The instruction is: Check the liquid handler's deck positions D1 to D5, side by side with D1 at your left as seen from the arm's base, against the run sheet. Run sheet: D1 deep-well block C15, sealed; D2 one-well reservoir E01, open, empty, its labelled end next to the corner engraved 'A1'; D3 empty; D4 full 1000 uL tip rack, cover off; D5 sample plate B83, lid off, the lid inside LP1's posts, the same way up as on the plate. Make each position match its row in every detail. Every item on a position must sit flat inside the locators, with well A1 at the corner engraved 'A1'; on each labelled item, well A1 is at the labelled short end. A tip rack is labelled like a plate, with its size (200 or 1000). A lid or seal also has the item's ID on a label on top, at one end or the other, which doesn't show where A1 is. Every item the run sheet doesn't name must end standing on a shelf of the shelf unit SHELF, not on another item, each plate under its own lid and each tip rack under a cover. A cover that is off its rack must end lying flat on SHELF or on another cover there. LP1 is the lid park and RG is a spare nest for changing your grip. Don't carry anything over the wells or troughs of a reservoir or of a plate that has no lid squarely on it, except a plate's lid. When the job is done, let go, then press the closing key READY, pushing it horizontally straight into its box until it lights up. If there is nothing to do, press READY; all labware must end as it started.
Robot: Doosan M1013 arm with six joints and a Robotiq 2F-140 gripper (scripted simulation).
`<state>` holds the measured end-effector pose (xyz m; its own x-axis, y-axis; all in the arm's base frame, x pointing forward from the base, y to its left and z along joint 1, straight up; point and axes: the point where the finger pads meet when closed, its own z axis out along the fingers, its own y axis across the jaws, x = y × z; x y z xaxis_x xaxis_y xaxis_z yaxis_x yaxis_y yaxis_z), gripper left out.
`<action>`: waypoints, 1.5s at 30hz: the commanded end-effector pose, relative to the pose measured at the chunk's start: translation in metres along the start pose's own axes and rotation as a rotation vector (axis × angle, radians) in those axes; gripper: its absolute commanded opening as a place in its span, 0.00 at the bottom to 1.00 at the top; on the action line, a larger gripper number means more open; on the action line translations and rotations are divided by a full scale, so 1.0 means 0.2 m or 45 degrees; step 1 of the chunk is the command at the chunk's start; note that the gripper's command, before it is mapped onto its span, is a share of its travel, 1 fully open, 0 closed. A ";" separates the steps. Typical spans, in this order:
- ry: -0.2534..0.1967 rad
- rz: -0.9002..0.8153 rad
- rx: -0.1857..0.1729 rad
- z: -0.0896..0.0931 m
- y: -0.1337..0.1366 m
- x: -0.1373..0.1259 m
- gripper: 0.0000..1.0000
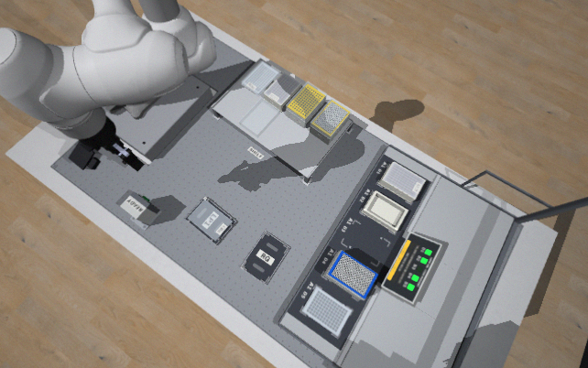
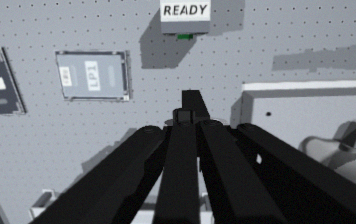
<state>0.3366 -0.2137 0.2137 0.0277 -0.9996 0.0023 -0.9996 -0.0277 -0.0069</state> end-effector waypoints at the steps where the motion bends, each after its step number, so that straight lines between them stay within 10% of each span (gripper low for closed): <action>1: 0.000 0.000 0.001 0.02 0.00 0.00 0.10; 45: 0.000 0.000 0.001 0.35 0.00 0.00 0.10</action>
<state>0.3370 -0.2138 0.1462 0.0278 -0.9996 0.0022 -0.9996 -0.0278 -0.0067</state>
